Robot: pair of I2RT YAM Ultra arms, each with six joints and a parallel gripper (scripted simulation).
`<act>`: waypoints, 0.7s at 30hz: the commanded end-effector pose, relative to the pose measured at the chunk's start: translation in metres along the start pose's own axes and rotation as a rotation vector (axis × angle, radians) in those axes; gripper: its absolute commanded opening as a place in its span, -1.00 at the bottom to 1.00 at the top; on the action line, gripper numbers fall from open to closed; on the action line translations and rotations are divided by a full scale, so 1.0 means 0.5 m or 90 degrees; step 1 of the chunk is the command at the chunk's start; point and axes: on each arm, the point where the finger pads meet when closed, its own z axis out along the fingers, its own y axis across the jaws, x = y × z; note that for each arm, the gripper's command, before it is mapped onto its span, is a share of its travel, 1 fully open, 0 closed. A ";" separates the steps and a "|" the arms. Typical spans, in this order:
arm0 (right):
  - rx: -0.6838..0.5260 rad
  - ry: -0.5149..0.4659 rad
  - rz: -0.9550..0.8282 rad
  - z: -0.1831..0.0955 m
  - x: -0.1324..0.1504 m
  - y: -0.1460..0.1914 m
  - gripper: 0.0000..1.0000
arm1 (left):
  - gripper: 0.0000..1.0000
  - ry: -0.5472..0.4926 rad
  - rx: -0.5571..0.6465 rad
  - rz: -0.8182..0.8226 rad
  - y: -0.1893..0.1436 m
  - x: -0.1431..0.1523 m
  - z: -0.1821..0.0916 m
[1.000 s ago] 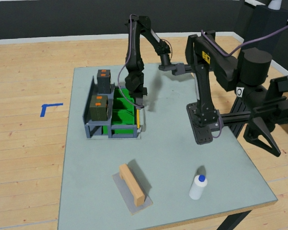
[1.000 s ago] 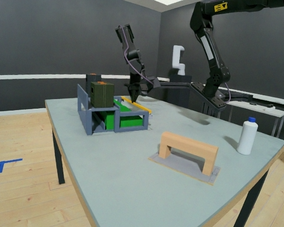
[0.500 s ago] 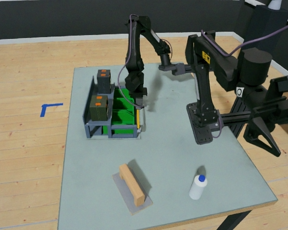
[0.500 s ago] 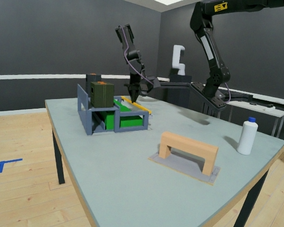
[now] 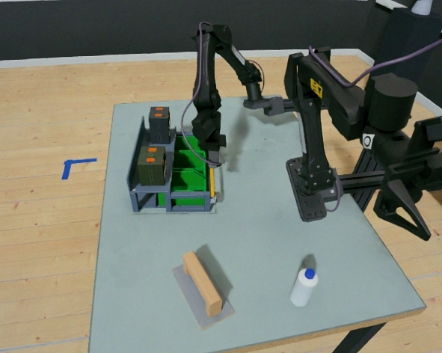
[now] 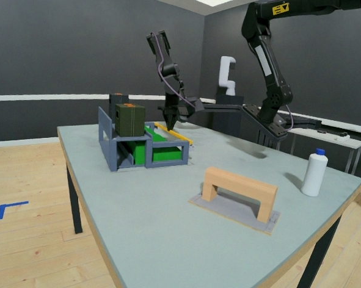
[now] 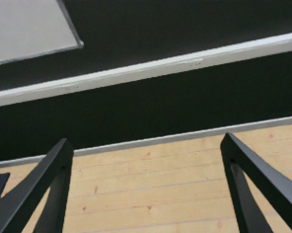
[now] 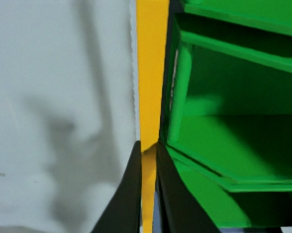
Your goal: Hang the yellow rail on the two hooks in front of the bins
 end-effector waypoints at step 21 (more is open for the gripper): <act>0.006 -0.005 -0.006 0.002 -0.005 0.000 -1.00 | 1.00 -0.002 -0.004 0.007 0.004 -0.004 -0.018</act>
